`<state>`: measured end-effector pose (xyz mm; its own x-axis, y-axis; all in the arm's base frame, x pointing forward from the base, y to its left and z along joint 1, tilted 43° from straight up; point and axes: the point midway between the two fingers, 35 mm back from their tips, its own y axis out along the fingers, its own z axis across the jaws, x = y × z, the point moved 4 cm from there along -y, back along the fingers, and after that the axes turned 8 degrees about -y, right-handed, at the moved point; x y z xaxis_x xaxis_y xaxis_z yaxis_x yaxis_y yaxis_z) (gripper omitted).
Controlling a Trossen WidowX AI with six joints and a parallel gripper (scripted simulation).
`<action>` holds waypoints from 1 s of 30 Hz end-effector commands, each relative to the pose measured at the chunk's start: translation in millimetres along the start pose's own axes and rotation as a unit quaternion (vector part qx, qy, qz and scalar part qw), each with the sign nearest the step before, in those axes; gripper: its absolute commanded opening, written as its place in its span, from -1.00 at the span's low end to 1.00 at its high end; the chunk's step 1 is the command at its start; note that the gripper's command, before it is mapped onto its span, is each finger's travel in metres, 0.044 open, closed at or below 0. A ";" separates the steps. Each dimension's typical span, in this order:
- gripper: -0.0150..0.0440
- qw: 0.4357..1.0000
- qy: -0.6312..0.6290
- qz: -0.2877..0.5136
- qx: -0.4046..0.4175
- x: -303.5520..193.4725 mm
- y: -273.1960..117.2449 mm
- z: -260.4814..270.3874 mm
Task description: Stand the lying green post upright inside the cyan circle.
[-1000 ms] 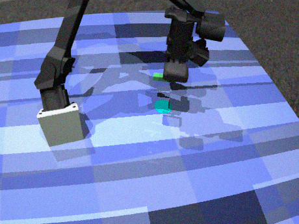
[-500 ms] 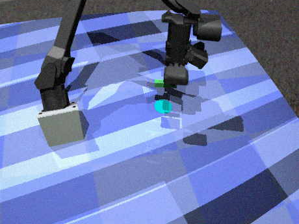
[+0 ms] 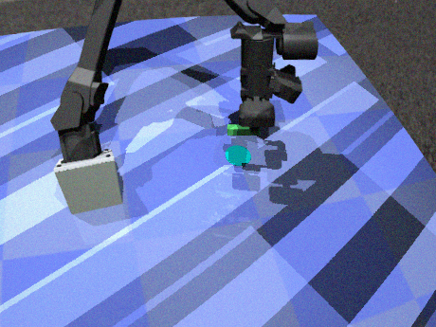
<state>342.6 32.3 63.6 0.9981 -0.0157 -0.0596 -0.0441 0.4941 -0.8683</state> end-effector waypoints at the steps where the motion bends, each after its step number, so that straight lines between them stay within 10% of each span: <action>1: -0.42 1.000 0.000 -0.007 -0.012 -1.7 4.6 0.2; 30: -0.42 0.994 -0.011 -0.077 -0.072 -2.6 22.2 -0.5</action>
<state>340.9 41.0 46.7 0.9956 -0.0544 0.0759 0.0908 0.3737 -0.9231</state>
